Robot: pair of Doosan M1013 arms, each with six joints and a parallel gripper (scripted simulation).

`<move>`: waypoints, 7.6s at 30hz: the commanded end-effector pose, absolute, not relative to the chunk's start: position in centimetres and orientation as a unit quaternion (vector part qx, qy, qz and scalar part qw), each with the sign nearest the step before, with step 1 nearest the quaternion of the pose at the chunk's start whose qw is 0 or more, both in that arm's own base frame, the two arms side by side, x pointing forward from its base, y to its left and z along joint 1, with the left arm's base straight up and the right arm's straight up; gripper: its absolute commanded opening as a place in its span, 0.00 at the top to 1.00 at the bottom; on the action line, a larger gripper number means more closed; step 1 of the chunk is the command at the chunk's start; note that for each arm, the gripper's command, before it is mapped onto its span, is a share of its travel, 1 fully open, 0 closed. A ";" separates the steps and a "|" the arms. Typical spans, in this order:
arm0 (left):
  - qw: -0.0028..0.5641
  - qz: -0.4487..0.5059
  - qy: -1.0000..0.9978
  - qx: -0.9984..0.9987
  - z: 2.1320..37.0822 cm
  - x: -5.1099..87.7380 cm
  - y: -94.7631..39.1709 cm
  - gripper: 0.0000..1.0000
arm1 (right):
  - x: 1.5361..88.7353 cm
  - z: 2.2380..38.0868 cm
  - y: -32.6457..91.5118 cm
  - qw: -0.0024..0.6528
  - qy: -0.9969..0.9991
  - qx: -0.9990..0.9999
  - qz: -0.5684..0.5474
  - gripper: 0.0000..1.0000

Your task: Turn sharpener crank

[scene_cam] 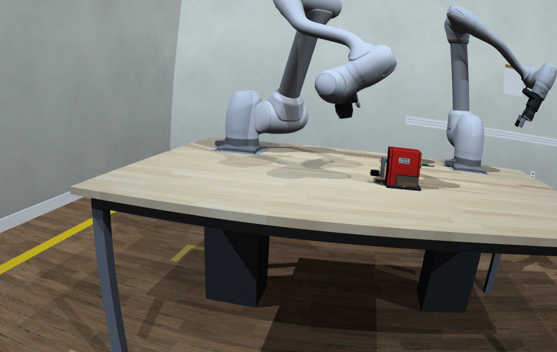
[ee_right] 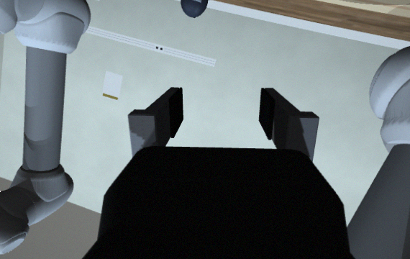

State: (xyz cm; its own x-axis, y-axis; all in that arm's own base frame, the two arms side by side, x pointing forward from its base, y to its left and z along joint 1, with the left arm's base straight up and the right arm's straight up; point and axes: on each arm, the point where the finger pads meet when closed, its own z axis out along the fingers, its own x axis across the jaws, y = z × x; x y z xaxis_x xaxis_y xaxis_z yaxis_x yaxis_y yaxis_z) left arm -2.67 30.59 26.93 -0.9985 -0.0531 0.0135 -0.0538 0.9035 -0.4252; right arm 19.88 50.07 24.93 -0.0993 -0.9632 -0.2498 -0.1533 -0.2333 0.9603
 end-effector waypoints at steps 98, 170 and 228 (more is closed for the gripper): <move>0.005 0.216 -0.976 0.028 26.9 -3.4 30.1 0.00 | 44.7 12.5 59.9 -0.001 0.032 0.999 0.000 1.00; 0.005 0.216 -0.976 0.028 26.9 -3.4 30.1 0.00 | 44.7 11.3 59.9 -0.001 0.032 0.999 0.000 0.03; 0.005 0.216 -0.976 0.028 26.9 -3.4 30.1 0.00 | 44.7 7.5 59.9 -0.001 0.032 0.999 0.000 0.03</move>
